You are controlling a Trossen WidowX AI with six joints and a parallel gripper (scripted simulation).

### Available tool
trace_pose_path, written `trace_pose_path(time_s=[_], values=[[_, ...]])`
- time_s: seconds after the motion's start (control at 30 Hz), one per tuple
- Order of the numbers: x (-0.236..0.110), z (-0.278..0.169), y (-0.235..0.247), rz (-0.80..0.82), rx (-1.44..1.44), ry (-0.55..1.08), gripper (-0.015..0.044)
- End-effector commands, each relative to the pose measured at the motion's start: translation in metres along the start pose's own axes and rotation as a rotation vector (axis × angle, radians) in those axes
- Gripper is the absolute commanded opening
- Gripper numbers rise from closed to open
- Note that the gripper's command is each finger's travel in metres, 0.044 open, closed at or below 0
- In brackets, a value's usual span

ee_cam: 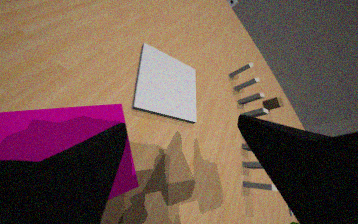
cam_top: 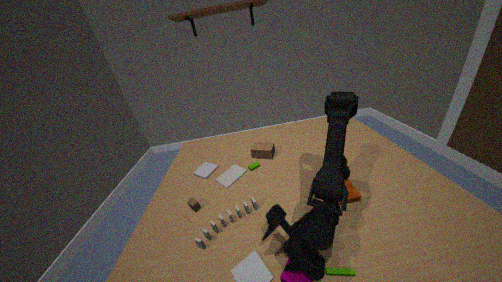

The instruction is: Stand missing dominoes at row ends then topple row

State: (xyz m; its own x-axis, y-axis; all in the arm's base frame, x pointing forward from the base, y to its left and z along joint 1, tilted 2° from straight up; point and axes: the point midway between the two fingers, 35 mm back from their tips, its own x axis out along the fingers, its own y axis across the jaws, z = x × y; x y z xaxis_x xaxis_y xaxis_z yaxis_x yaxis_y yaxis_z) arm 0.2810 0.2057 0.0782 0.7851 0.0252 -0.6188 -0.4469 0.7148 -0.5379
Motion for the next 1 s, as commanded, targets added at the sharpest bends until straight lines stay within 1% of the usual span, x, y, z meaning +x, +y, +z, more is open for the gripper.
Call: trace_pose_path(time_s=[0.0,0.17,0.5,0.97], values=[[-0.025,-0.015,-0.048,0.448,-0.4,0.25,0.044],[-0.044,-0.034,-0.052,0.588,-0.473,0.327,0.044],[-0.074,-0.054,-0.058,0.768,-0.53,0.4,0.044],[-0.075,-0.053,-0.057,0.768,-0.53,0.4,0.044]])
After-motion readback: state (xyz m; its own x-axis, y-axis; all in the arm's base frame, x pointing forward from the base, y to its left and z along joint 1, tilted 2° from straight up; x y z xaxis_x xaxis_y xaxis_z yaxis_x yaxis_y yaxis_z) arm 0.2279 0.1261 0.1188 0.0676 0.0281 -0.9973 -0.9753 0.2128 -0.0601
